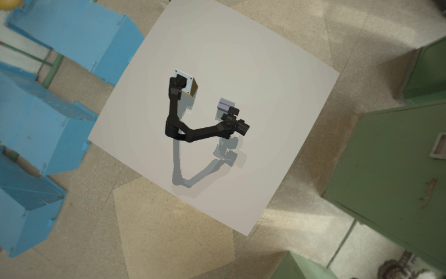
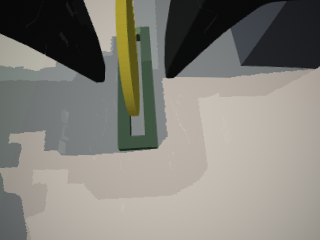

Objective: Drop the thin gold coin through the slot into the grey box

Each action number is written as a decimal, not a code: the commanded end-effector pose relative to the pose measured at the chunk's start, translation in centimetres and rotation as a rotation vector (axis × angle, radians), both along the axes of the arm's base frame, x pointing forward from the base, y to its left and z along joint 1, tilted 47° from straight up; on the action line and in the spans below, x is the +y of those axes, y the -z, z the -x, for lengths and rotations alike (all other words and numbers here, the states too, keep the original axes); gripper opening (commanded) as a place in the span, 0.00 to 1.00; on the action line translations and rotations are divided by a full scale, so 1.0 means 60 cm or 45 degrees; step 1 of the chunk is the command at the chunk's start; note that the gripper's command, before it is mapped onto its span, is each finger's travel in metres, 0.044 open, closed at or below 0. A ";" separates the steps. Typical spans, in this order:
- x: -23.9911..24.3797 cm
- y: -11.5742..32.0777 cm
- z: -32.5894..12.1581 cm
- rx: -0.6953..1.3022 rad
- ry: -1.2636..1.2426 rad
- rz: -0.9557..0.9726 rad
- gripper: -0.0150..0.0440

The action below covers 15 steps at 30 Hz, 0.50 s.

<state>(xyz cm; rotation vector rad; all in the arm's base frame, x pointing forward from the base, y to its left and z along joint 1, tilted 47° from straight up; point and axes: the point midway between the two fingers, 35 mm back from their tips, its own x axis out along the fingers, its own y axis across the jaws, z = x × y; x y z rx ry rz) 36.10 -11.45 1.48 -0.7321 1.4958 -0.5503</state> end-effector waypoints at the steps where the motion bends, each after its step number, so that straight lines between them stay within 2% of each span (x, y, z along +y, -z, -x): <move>1: -0.002 0.002 0.000 0.004 -0.007 0.005 0.44; 5: -0.002 0.002 0.000 0.004 -0.007 0.005 0.26; 15: -0.002 0.002 0.000 0.004 -0.007 0.005 0.25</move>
